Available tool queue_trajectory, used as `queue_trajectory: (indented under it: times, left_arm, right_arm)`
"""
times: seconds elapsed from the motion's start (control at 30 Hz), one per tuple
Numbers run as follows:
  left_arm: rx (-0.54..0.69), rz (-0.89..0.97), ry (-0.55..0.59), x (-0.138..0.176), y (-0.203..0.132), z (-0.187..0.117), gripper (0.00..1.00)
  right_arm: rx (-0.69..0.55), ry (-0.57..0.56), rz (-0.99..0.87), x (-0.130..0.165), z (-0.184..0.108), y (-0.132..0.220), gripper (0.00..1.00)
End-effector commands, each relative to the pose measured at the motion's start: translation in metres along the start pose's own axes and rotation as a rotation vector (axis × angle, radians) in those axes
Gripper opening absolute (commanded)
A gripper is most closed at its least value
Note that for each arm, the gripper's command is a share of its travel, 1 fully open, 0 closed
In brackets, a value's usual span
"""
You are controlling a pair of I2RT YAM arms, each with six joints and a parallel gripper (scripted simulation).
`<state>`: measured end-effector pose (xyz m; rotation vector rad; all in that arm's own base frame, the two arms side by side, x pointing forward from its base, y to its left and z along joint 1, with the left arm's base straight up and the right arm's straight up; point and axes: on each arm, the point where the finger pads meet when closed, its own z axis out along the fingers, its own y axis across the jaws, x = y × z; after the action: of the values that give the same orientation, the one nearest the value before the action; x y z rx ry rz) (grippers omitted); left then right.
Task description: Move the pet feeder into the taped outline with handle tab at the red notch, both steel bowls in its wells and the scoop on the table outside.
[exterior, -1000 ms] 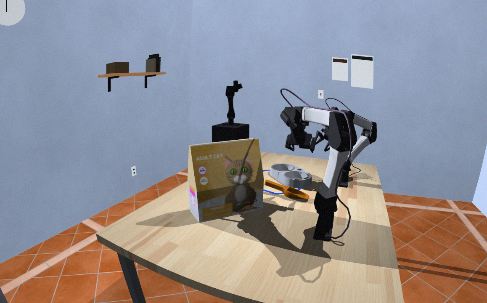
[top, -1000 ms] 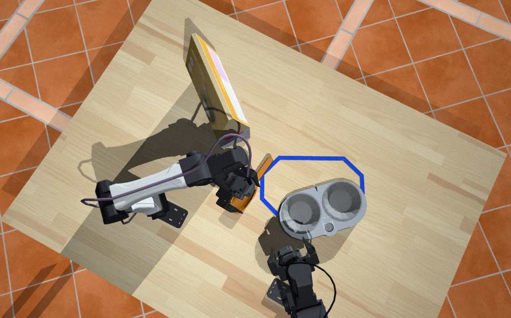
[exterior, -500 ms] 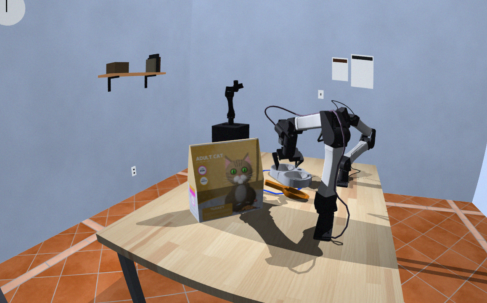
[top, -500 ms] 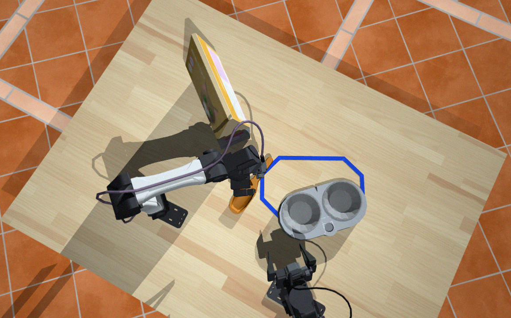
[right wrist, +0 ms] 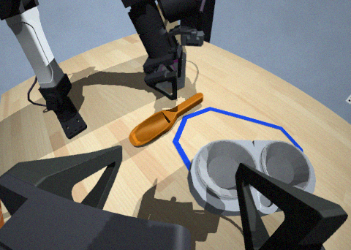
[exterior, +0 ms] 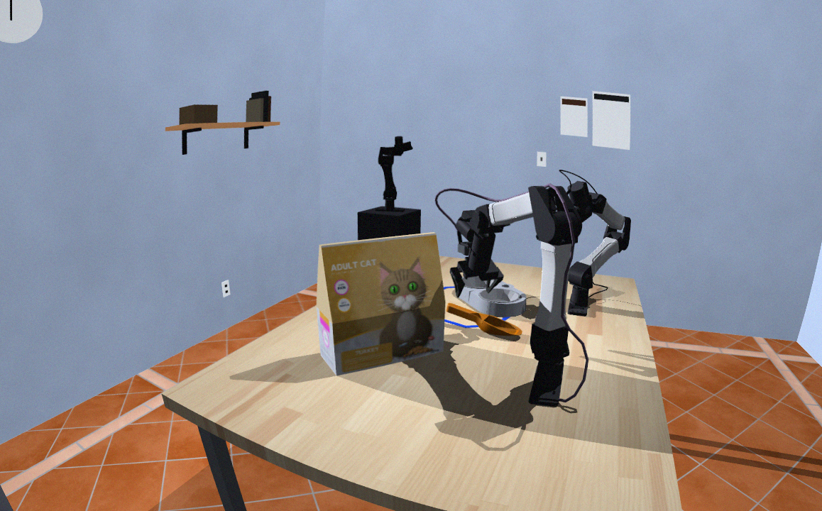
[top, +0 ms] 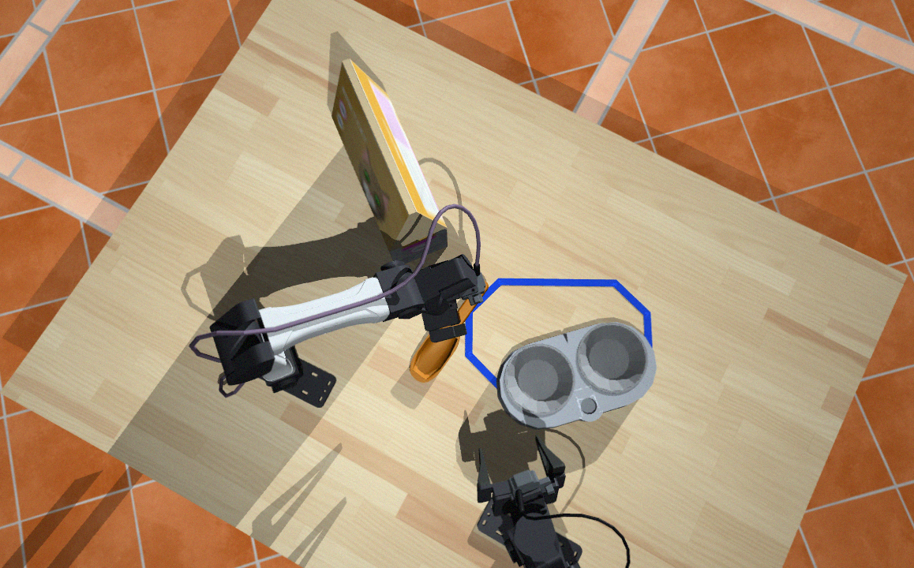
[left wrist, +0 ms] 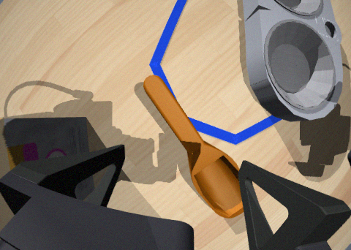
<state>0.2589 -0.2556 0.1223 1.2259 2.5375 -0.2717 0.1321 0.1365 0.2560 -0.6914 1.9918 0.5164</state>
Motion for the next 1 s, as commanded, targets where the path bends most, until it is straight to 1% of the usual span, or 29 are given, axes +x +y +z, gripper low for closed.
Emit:
queue_trajectory:
  times: [0.0, 0.13, 0.23, 0.3, 0.33, 0.37, 0.47, 0.63, 0.8, 0.97]
  left_arm:
    - [-0.02, -0.006, -0.025, -0.01, 0.004, 0.002, 1.0]
    - [-0.02, -0.006, -0.025, -0.01, 0.004, 0.002, 1.0]
    - [-0.049, -0.068, -0.027, -0.012, 0.007, 0.002, 0.66]
    - [-0.049, -0.068, -0.027, -0.012, 0.007, 0.002, 0.66]
    - [-0.06, -0.104, -0.017, -0.01, 0.008, 0.001, 0.55]
    - [-0.077, -0.152, -0.012, -0.01, 0.009, 0.002, 0.48]
    - [-0.139, -0.331, 0.024, -0.006, 0.011, 0.008, 0.48]
    - [-0.218, -0.551, 0.061, -0.009, 0.009, 0.02, 0.48]
    - [-0.26, -0.668, 0.079, -0.015, 0.006, 0.029, 0.48]
    - [-0.267, -0.694, 0.08, -0.018, 0.006, 0.033, 0.48]
  right_arm:
    - [0.0, -0.066, 0.02, -0.018, 0.0, 0.002, 1.0]
    - [0.0, -0.066, 0.02, -0.018, 0.0, 0.002, 1.0]
    - [0.0, -0.066, 0.02, -0.018, 0.0, 0.002, 1.0]
    - [0.0, -0.066, 0.02, -0.018, 0.0, 0.002, 1.0]
    - [0.0, -0.066, 0.02, -0.018, 0.0, 0.002, 1.0]
    - [0.0, -0.066, 0.02, -0.018, 0.0, 0.002, 1.0]
    - [0.0, -0.066, 0.02, -0.018, 0.0, 0.002, 1.0]
    - [0.0, -0.066, 0.02, -0.018, 0.0, 0.002, 1.0]
    - [0.0, -0.066, 0.02, -0.018, 0.0, 0.002, 1.0]
    - [0.0, -0.066, 0.02, -0.018, 0.0, 0.002, 1.0]
